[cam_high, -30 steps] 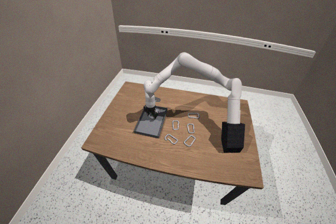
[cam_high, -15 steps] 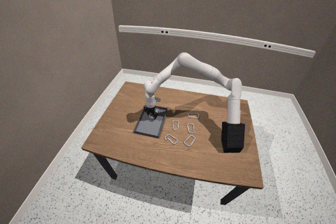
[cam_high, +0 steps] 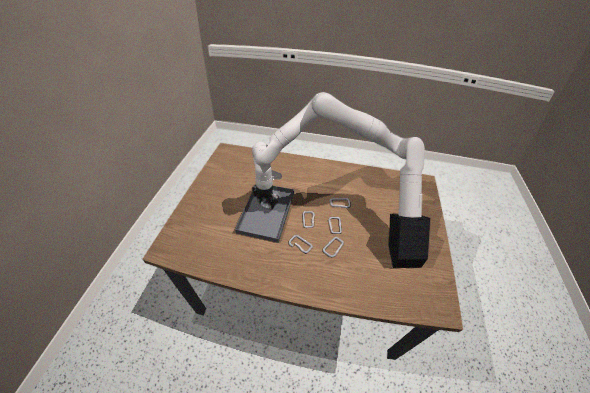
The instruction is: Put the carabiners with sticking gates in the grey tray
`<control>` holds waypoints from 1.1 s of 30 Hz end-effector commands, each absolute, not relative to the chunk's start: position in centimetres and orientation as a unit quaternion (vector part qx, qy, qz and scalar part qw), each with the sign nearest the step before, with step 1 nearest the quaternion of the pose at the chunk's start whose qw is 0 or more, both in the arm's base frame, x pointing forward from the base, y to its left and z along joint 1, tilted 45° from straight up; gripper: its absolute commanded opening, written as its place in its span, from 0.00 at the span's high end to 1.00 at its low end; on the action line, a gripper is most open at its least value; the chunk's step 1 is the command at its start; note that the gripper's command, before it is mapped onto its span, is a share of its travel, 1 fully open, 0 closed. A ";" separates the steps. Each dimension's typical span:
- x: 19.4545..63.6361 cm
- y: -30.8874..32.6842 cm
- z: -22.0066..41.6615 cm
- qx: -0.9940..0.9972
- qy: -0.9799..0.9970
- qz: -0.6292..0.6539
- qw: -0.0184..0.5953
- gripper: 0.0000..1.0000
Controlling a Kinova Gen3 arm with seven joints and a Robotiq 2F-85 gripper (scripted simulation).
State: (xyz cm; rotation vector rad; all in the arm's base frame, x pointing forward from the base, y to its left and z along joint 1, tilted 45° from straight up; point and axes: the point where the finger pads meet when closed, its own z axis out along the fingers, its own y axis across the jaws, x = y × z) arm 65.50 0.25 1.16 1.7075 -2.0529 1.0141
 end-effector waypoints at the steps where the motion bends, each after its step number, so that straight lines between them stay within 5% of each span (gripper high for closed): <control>1: 65.5 0.4 1.2 0.592 -0.711 0.352 0.141 1.00; 2: 65.5 0.4 1.3 0.592 -0.711 0.352 0.141 0.00; 18: 65.5 0.4 1.3 0.592 -0.711 0.352 0.141 0.00; 19: 64.0 5.0 6.3 0.592 -0.711 0.352 0.141 0.00; 33: 63.4 7.0 8.4 0.592 -0.711 0.352 0.141 0.00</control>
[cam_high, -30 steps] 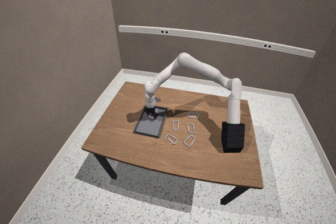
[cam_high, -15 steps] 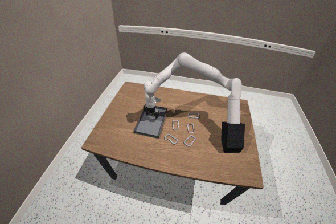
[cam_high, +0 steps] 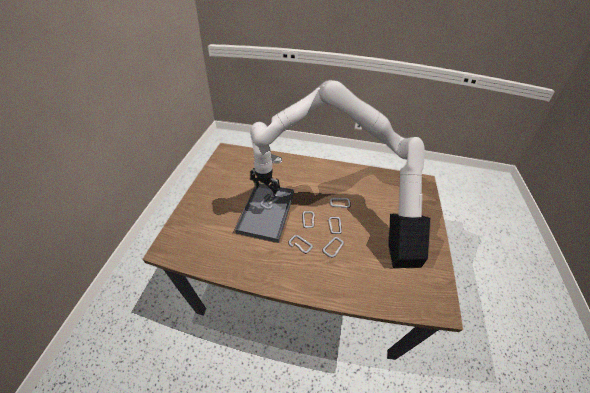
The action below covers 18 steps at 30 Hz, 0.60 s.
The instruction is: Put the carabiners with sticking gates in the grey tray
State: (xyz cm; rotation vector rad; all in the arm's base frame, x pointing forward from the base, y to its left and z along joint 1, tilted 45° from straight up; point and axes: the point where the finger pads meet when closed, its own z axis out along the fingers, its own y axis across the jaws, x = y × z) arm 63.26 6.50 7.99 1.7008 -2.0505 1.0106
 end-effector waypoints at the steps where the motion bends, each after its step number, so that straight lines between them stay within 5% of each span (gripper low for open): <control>1: 63.4 7.0 8.4 0.592 -0.711 0.352 0.141 0.00; 18: 63.3 6.6 8.1 0.591 -0.712 0.351 0.145 0.00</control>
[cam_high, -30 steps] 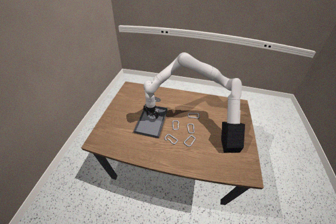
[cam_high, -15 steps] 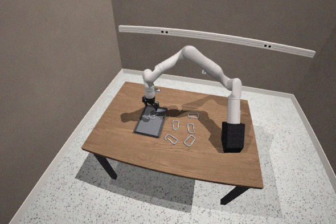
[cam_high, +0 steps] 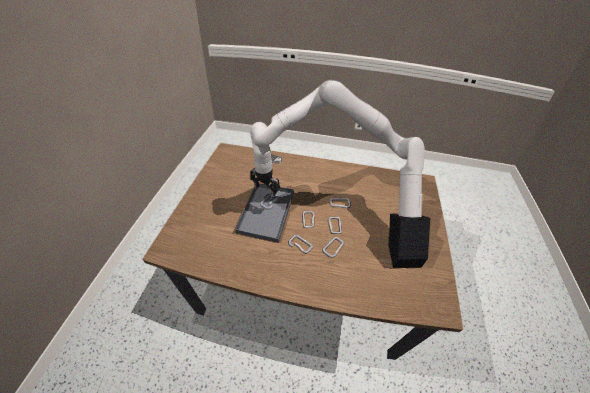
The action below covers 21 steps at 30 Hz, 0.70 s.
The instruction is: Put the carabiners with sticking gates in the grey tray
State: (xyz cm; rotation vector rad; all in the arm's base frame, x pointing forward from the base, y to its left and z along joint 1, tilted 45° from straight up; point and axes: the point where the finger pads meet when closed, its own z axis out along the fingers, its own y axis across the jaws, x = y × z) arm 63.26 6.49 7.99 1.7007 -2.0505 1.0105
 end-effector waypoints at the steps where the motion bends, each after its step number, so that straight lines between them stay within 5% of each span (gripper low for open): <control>1: 63.3 6.6 8.1 0.591 -0.712 0.351 0.145 0.00; 2: 59.0 8.7 9.7 0.591 -0.712 0.351 0.145 0.00; 18: 59.0 8.7 9.7 0.591 -0.712 0.351 0.145 0.00; 19: 54.8 10.4 11.0 0.590 -0.712 0.351 0.148 0.00; 21: 54.8 10.4 11.0 0.590 -0.712 0.351 0.148 0.00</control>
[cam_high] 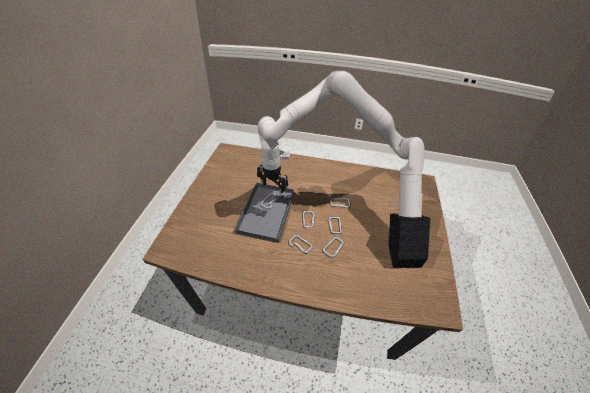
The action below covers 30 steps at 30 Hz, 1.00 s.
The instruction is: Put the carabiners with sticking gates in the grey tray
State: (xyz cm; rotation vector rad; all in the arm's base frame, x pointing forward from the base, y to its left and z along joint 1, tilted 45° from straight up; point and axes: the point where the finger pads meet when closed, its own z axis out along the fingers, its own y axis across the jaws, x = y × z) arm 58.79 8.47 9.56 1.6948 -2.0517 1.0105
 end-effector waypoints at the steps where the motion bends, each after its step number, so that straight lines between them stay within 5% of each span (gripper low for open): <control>1: 54.8 10.4 11.0 0.590 -0.712 0.351 0.148 0.00; 30: 50.6 12.4 12.5 0.589 -0.713 0.351 0.150 0.00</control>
